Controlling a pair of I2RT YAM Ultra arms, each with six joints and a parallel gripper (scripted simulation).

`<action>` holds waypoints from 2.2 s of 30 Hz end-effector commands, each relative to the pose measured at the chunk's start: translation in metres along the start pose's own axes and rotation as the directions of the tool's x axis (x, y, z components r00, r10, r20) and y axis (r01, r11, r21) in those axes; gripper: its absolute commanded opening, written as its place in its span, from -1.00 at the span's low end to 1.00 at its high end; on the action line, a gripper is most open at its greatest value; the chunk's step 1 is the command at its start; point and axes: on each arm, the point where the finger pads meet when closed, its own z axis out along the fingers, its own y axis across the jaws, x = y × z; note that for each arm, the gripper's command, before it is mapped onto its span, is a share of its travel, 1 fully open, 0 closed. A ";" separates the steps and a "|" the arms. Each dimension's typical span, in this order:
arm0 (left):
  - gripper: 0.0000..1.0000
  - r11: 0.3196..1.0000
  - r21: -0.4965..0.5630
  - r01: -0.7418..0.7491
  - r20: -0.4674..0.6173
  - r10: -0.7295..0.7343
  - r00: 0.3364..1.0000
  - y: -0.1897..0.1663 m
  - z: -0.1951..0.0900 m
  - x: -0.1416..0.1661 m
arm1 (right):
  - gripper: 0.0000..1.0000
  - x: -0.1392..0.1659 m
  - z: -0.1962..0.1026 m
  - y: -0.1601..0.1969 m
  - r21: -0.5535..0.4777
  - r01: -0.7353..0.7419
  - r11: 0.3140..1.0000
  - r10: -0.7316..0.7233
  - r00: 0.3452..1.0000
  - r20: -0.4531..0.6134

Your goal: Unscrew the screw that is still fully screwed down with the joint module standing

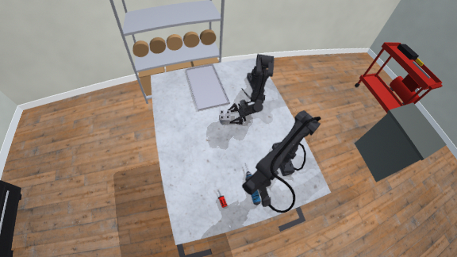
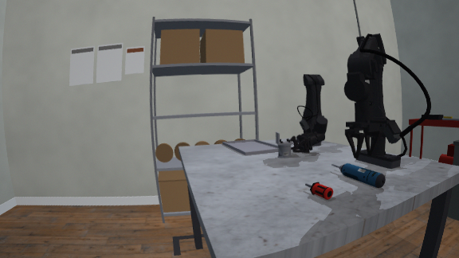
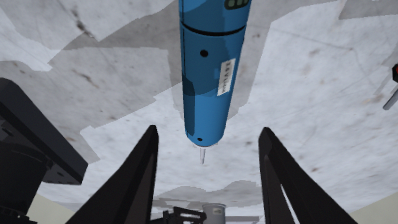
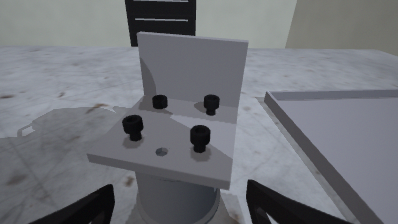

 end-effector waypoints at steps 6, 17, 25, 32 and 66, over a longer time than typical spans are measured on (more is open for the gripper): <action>0.30 0.999 0.040 -0.007 0.038 0.005 0.999 -0.011 -0.011 -0.005 | 0.72 -0.003 0.014 0.006 -0.005 -0.014 1.000 0.014 1.000 0.008; 0.30 0.999 0.040 -0.007 0.038 0.005 0.999 -0.011 -0.011 -0.005 | 0.72 -0.003 0.022 0.006 -0.005 -0.014 1.000 0.014 1.000 0.009; 0.30 0.999 0.040 -0.007 0.038 0.005 0.999 -0.011 -0.011 -0.005 | 0.72 -0.003 0.032 0.006 -0.006 -0.014 1.000 0.014 1.000 0.010; 0.30 0.999 0.040 -0.007 0.038 0.005 0.999 -0.011 -0.011 -0.005 | 0.72 -0.003 0.029 0.002 -0.004 -0.005 1.000 0.005 1.000 0.006; 0.30 0.999 0.040 -0.007 0.038 0.005 0.999 -0.011 -0.011 -0.005 | 0.72 -0.002 0.030 0.004 -0.011 0.000 1.000 0.000 1.000 0.001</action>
